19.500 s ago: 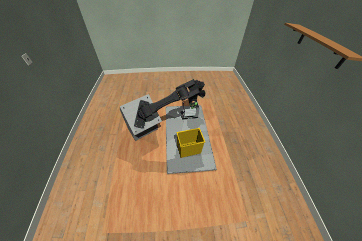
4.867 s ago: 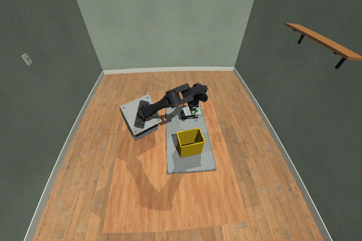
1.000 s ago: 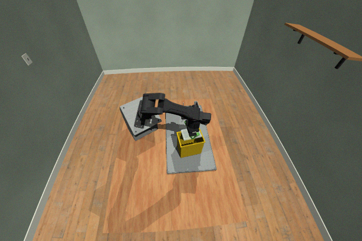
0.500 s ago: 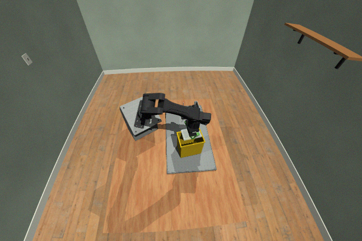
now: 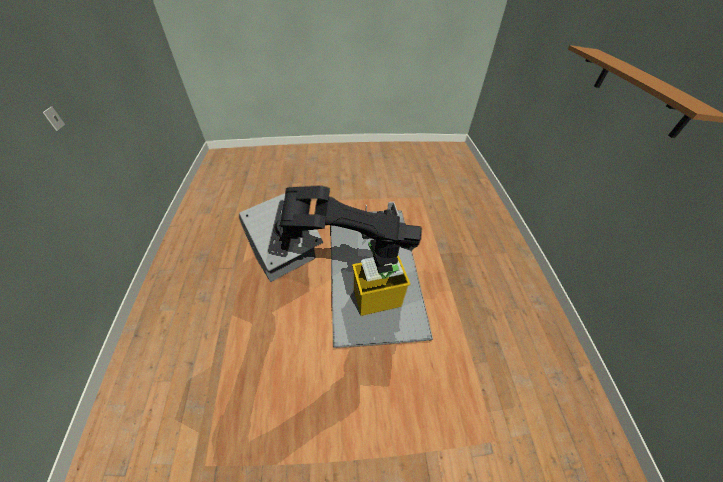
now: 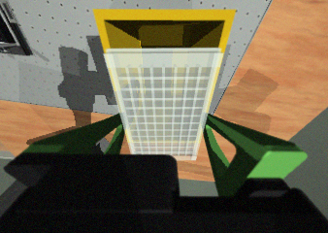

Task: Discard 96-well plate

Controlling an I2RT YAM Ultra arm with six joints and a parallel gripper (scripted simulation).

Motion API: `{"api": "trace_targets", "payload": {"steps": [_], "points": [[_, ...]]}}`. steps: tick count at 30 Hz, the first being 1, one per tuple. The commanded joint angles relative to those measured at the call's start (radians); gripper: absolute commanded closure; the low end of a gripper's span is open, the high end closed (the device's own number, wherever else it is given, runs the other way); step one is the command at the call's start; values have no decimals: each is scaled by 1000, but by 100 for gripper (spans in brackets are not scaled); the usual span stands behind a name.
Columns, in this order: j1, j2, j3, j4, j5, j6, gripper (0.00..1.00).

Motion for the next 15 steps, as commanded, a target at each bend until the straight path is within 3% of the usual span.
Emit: {"api": "trace_targets", "payload": {"steps": [1,15], "points": [[18,-11,31,1,-6,0,100],[17,-17,30,3,-7,-1,100]]}}
